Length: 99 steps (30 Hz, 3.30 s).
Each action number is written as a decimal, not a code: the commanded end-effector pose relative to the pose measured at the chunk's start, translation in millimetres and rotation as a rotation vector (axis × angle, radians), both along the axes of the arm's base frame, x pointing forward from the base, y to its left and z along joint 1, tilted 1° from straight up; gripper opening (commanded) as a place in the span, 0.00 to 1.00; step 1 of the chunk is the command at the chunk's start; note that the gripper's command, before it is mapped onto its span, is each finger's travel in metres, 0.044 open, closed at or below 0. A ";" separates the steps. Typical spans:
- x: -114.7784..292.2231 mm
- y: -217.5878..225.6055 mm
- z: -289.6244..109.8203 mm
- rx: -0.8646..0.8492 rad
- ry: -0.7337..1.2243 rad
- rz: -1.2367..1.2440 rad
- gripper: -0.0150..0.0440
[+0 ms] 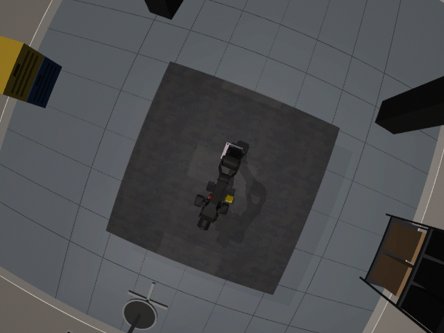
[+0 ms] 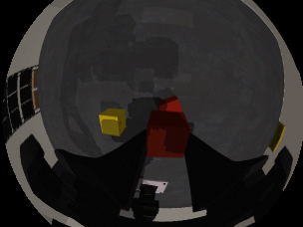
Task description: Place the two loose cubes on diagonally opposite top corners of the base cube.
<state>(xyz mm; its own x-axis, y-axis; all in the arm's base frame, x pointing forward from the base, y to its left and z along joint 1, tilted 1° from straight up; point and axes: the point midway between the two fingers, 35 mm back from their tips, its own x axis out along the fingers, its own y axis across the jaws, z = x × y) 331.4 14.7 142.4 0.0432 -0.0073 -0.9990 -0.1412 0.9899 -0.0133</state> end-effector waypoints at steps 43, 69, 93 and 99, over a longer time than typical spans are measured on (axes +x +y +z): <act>-31.4 80.9 -23.5 0.039 -0.004 -0.747 0.43; -30.8 81.5 -46.2 0.039 -0.004 -0.748 0.43; -31.7 81.8 -36.2 0.041 -0.001 -0.751 0.60; -32.2 81.8 -26.1 0.041 -0.001 -0.751 0.60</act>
<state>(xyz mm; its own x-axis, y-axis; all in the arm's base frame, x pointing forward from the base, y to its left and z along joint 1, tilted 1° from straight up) 299.2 96.4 110.2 0.0386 0.0006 -0.9993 0.5723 0.8198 0.0226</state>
